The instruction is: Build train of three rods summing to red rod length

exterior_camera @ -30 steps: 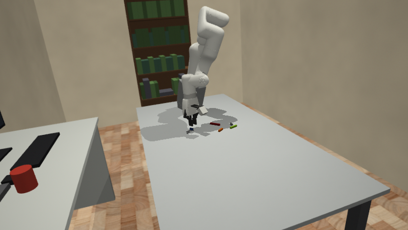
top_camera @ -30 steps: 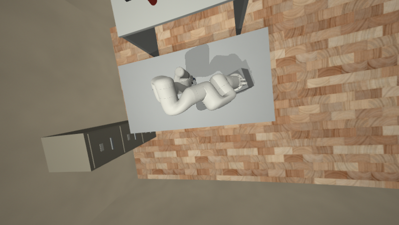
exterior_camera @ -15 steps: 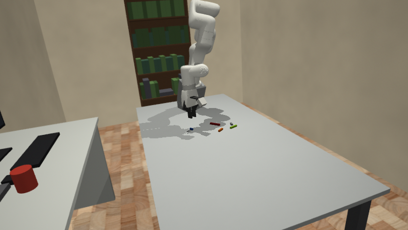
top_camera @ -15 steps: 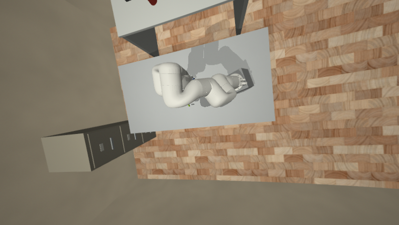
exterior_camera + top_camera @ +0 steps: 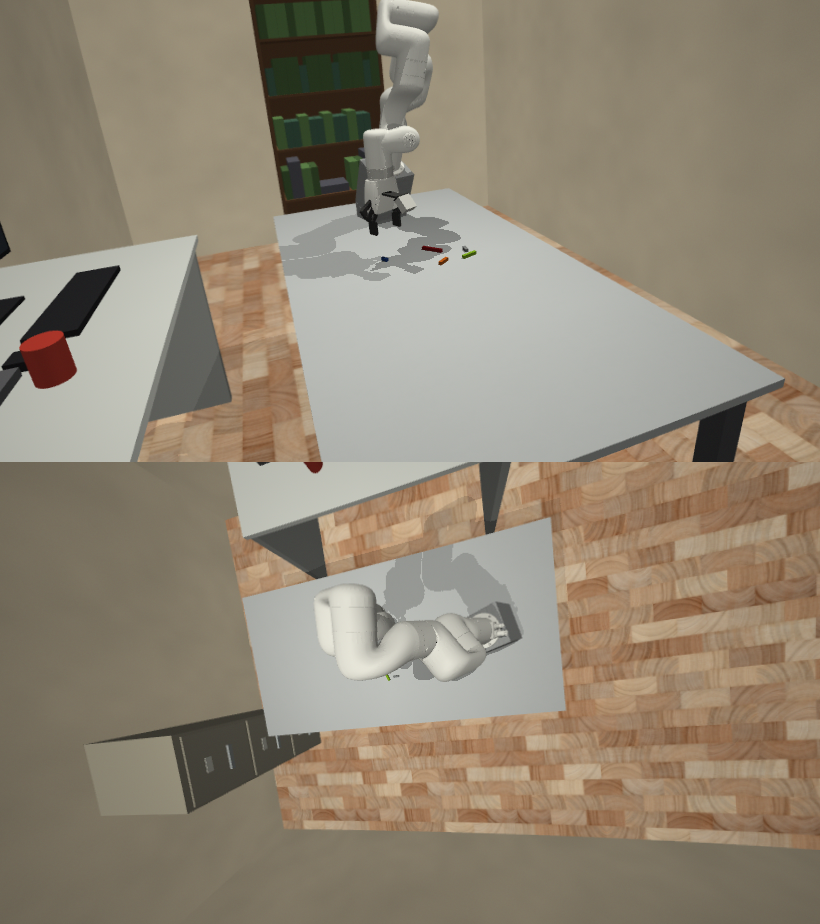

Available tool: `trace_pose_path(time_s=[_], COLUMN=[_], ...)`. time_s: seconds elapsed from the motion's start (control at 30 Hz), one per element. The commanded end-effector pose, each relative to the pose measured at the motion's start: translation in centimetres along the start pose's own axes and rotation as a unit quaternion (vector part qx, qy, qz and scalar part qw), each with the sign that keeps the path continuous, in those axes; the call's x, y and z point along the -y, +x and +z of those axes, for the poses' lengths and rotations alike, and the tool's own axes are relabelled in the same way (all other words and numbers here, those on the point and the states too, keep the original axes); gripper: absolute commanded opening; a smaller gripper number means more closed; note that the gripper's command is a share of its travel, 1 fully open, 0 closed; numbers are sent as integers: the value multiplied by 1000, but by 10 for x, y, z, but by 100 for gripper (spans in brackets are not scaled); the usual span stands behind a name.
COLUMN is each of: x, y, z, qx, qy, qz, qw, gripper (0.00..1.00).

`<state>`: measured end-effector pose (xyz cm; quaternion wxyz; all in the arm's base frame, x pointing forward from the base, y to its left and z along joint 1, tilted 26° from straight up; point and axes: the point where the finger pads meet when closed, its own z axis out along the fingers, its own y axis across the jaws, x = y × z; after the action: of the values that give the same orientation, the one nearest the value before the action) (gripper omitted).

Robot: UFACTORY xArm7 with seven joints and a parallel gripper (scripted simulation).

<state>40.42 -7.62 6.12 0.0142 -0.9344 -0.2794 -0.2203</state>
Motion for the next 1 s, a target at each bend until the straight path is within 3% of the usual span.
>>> trace_pose_path(time_s=[0.0, 0.27, 0.63, 0.7, 0.73, 0.97], x=[-1, 0, 40, 40, 51, 75], y=[1, 2, 46, 46, 58, 84], z=[-1, 0, 13, 13, 16, 21], qx=[0, 0, 14, 14, 16, 18], qy=[-1, 0, 17, 17, 19, 21], qz=[0, -6, -208, -208, -258, -364], qw=[1000, 1000, 978, 978, 966, 931], gripper=[100, 100, 100, 100, 100, 100])
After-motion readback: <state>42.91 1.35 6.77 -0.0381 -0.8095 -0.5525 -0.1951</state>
